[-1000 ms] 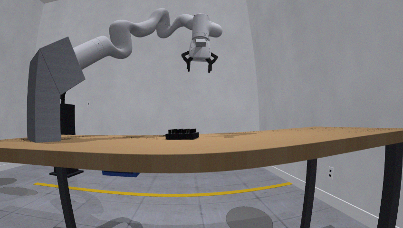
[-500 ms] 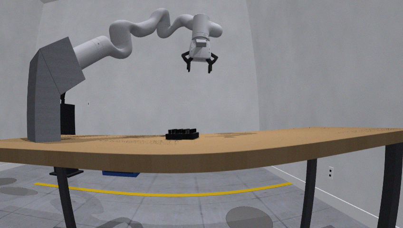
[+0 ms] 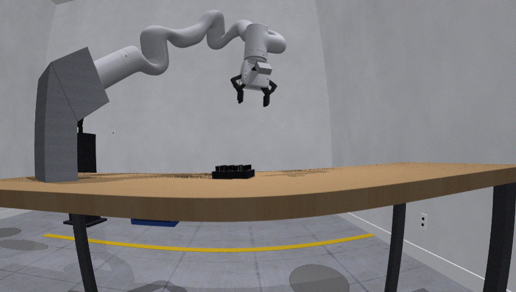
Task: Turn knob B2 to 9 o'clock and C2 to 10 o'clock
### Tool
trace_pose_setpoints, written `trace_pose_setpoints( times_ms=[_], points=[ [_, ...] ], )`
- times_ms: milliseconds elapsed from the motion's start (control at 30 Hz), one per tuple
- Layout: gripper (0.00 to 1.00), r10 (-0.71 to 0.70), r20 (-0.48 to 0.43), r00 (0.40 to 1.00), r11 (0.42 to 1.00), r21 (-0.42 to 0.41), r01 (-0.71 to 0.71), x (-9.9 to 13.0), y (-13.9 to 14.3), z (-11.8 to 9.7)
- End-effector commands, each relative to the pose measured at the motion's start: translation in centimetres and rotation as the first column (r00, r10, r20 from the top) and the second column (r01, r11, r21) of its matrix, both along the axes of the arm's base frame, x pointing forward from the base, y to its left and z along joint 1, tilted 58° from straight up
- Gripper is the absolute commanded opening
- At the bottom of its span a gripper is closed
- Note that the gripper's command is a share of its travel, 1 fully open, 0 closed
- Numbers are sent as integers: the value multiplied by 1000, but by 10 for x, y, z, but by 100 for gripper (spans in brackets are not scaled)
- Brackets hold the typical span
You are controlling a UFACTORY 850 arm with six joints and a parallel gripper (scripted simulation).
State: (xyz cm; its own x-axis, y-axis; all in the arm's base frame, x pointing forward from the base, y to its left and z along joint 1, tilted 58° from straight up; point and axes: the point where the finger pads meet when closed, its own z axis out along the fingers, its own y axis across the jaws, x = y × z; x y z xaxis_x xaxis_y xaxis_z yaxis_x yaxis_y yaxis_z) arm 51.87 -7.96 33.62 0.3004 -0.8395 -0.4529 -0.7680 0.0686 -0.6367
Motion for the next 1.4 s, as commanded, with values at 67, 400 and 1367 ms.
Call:
trace_pose_setpoints(
  times_ms=[67, 400, 1367],
  points=[
    [100, 114, 118, 986, 992, -65, -107, 15, 11, -26],
    [100, 246, 235, 940, 962, -175, -209, 29, 24, -62],
    [100, 602, 396, 693, 750, -578, -321, 51, 56, -180]
  ],
)
